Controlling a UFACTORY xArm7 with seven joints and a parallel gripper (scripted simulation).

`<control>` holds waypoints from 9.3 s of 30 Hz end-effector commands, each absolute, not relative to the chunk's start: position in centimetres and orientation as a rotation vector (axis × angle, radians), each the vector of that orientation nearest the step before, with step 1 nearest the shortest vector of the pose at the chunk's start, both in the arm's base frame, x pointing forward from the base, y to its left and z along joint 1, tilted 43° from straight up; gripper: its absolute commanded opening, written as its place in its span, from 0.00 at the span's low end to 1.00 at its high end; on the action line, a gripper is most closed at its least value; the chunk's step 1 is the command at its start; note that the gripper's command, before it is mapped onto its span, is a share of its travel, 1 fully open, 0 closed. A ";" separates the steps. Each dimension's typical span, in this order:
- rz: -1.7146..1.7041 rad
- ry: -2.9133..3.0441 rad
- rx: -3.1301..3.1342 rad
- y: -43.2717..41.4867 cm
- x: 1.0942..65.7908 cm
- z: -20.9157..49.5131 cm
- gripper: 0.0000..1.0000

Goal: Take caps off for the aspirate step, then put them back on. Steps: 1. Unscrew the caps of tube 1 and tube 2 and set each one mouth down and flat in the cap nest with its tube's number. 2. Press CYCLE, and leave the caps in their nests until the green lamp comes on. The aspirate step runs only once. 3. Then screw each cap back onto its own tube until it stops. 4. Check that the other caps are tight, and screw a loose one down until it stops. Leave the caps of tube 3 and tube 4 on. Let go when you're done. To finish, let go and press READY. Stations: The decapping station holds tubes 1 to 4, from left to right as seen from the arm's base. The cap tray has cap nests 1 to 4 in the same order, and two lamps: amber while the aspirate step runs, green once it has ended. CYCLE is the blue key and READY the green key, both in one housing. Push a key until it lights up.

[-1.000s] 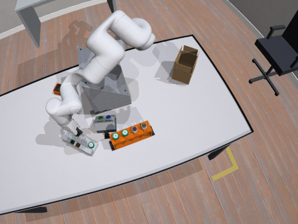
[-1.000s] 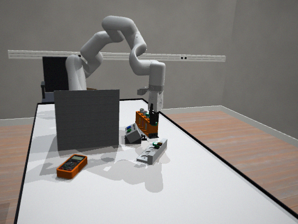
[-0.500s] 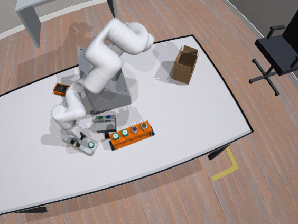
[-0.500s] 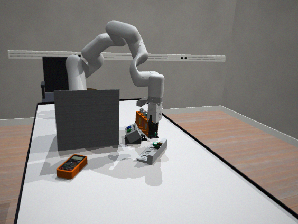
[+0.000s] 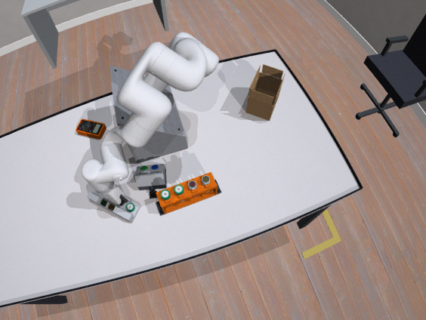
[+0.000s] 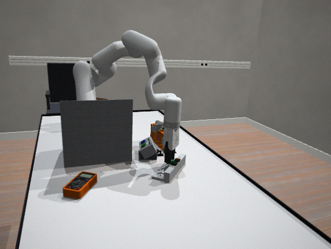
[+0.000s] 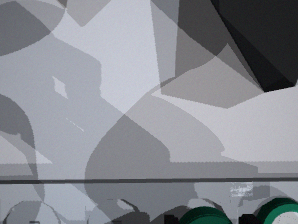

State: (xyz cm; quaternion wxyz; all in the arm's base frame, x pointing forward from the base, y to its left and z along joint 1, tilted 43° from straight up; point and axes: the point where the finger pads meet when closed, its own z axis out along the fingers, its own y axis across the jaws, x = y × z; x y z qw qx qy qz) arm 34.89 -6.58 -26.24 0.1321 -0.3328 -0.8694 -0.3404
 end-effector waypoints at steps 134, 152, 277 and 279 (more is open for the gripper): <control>-0.370 -1.560 -1.732 3.3 27.4 -10.4 0.00; -0.370 -1.560 -1.732 3.5 27.4 -10.5 0.00; -0.985 -2.529 -0.969 -15.3 43.6 -27.1 1.00; -0.985 -2.529 -0.969 -15.3 43.6 -27.1 1.00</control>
